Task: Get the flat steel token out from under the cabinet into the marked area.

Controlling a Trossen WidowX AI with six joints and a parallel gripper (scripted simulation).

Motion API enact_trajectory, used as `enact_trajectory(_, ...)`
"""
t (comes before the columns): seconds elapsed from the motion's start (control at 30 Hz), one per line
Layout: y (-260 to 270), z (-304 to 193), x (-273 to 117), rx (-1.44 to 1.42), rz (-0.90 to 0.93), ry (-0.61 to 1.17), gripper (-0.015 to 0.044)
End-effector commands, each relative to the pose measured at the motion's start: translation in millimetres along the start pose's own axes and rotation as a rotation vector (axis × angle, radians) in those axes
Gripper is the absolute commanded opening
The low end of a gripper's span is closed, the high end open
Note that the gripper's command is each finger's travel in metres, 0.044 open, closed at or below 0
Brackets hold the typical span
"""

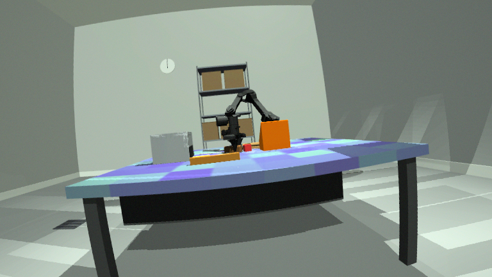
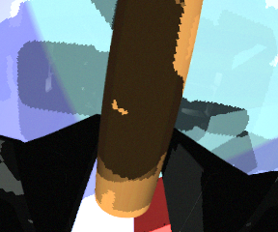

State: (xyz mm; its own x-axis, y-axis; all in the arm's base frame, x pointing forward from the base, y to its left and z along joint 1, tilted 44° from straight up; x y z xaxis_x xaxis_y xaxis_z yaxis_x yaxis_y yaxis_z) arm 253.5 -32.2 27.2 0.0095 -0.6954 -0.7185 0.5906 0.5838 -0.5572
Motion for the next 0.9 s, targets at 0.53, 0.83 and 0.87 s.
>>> enact_trajectory(0.53, -18.5, 6.2, -1.0, 0.004, 0.002, -0.005, 0.0)
enact_trajectory(0.83, -27.1, 8.9, -1.0, 0.004, 0.002, -0.005, 0.0)
enact_trajectory(0.87, -28.0, 9.2, -1.0, 0.004, 0.002, -0.005, 0.0)
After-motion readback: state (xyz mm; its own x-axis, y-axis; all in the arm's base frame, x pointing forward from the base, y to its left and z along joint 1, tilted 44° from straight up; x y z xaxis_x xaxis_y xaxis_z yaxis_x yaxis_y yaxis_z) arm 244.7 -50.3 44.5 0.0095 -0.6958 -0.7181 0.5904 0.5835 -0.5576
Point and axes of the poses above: the point midway between the two fingers, 35 mm back from their tips, its own x axis out along the fingers, its own y axis across the jaws, z = x × y, the point moved 5 cm from there along -x, back along the fingers, and after that the axes turned 3 degrees about x, right-handed, at the moved point
